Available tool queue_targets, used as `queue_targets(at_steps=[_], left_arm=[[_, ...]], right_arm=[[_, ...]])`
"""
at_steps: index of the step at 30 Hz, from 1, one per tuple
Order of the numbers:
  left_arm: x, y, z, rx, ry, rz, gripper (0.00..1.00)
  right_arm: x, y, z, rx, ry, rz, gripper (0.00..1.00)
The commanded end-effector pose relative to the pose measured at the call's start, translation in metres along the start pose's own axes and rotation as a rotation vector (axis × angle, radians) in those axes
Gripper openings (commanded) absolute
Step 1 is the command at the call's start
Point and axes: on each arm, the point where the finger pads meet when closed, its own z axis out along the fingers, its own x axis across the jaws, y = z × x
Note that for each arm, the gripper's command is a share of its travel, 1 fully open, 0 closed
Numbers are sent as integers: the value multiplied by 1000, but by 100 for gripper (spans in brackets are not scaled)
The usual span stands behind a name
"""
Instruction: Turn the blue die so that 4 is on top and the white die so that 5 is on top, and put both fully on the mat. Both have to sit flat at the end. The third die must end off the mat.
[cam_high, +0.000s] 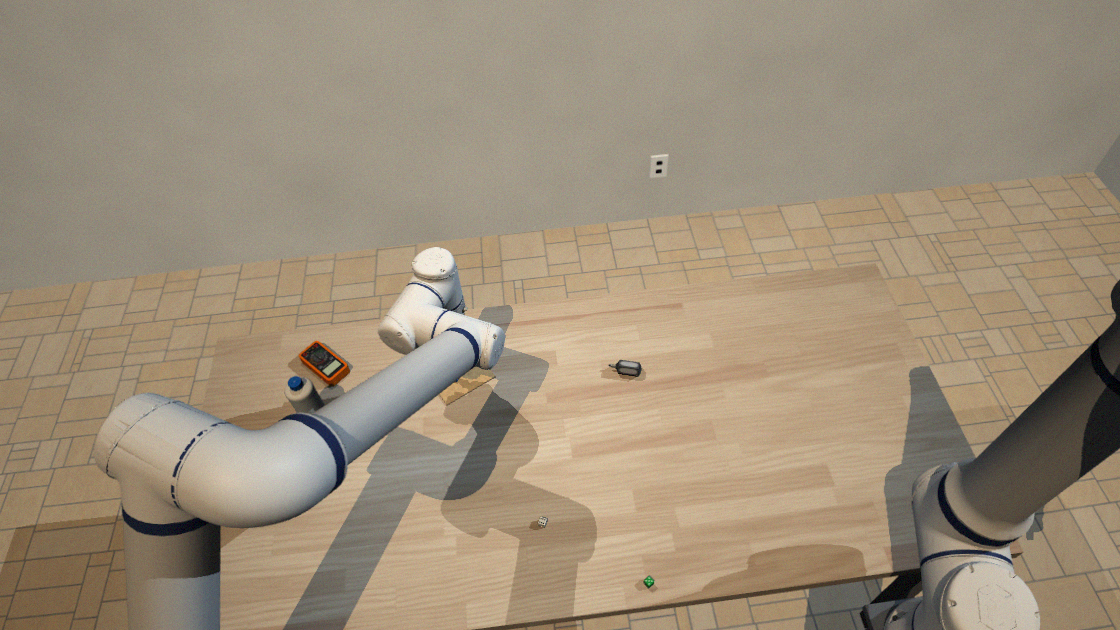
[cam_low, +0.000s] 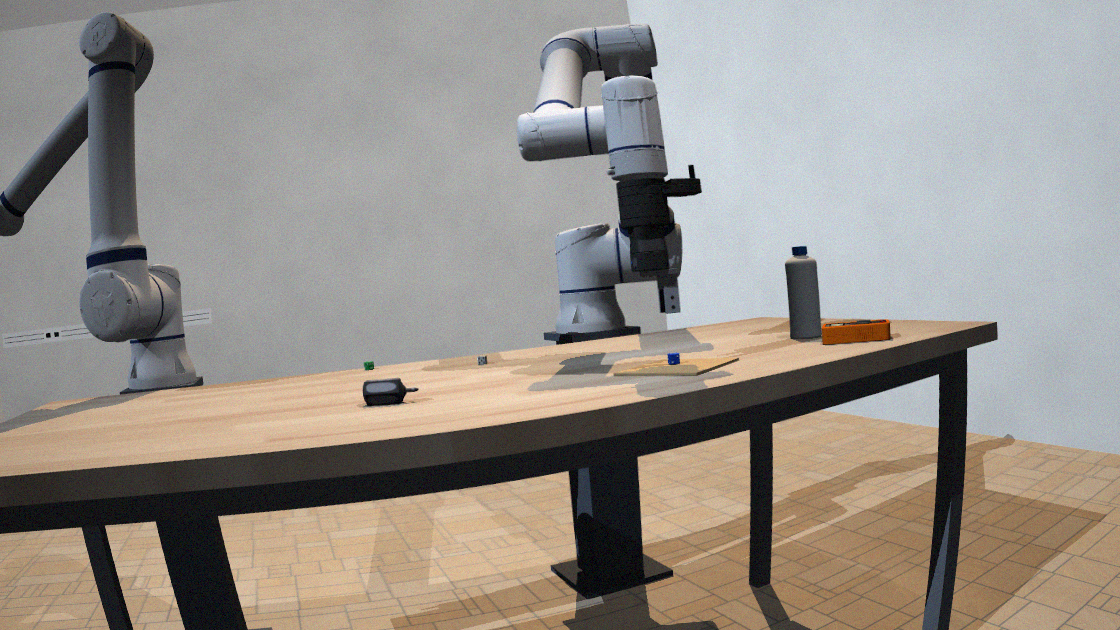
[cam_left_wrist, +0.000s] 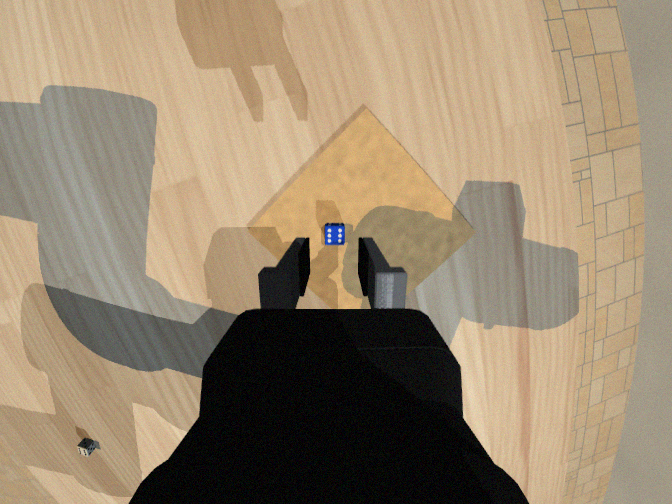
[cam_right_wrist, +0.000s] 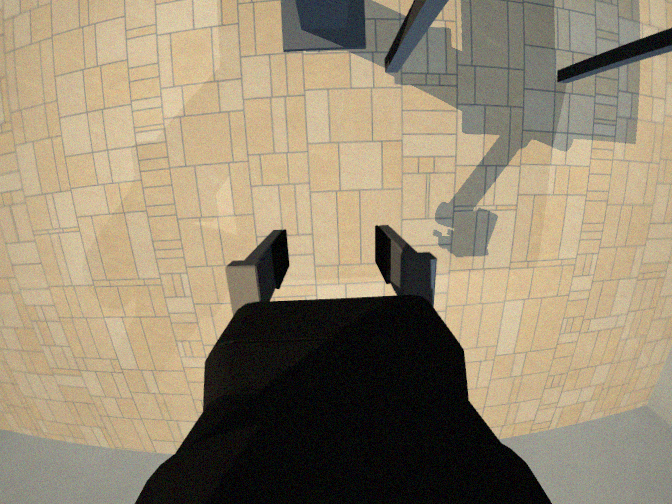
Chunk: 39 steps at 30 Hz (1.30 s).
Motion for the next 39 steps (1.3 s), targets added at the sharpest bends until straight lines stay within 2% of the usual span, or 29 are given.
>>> queue_targets(at_steps=[1, 5, 16, 28, 36, 38, 39], left_arm=[[1, 0, -2, -12, 1, 0, 64], [0, 0, -1, -34, 0, -1, 64], [0, -2, -2, -244, 1, 0, 64], [0, -5, -1, -281, 1, 0, 64], [0, -6, 1, -427, -3, 0, 64], [0, -6, 1, -427, -3, 0, 64], [0, -6, 1, -447, -2, 0, 64]], right_arm=[[0, 1, -1, -2, 0, 0, 100], [0, 1, -1, -2, 0, 0, 100], [0, 1, -1, -2, 0, 0, 100], [0, 1, -1, -2, 0, 0, 100], [0, 1, -1, -2, 0, 0, 100], [0, 1, -1, -2, 0, 0, 100], [0, 1, -1, -2, 0, 0, 100]])
